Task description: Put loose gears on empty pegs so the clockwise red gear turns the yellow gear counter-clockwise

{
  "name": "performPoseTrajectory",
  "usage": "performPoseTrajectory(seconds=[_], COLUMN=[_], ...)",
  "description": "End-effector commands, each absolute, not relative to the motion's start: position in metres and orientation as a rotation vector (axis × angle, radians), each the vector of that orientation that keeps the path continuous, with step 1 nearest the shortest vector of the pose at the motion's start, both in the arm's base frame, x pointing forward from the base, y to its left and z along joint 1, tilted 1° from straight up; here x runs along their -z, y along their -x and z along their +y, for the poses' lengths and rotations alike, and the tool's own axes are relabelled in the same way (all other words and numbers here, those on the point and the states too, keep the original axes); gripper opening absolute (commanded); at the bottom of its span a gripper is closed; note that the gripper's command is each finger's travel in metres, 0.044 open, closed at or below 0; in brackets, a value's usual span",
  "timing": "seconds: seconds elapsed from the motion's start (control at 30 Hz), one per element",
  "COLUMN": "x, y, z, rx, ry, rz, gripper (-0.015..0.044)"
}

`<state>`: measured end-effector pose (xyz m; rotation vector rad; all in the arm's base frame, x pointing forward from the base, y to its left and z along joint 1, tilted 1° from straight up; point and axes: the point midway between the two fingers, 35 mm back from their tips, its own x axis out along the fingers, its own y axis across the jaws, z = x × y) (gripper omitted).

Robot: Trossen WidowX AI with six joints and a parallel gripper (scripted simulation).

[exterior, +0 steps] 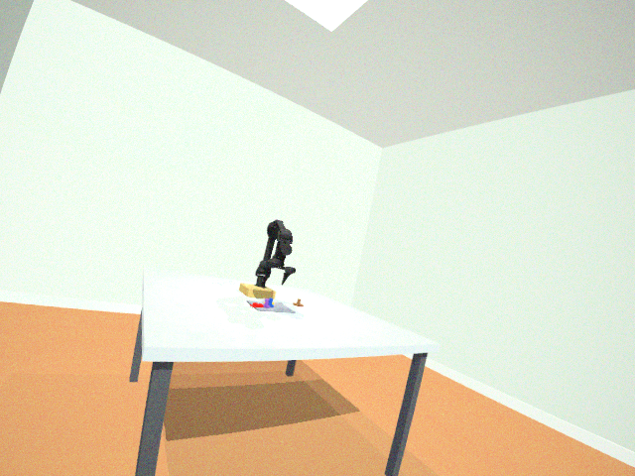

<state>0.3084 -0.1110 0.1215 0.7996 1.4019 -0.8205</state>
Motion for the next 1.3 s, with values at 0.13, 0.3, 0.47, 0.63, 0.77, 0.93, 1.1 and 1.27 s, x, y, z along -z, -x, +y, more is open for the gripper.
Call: performPoseTrajectory(seconds=[0.13, 0.3, 0.47, 0.63, 0.77, 0.93, 1.1, 1.27], x=[-0.123, -0.123, -0.123, -0.123, -0.123, -0.123, -0.123, -0.131], y=[-0.309, -0.309, -0.309, -0.309, -0.309, -0.309, -0.310, -0.324], z=[-0.111, -0.111, -0.111, -0.111, -0.111, -0.111, -0.109, -0.042], rx=[0.817, 0.817, 0.817, 0.817, 0.817, 0.817, 0.817, 0.811], ry=[-0.798, -0.798, -0.798, -0.798, -0.798, -0.798, -0.798, -0.804], rz=[1.398, 1.398, 1.398, 1.398, 1.398, 1.398, 1.398, 1.398], gripper=[0.0440, 0.0440, 0.0440, 0.0440, 0.0440, 0.0440, 0.0440, 0.0440])
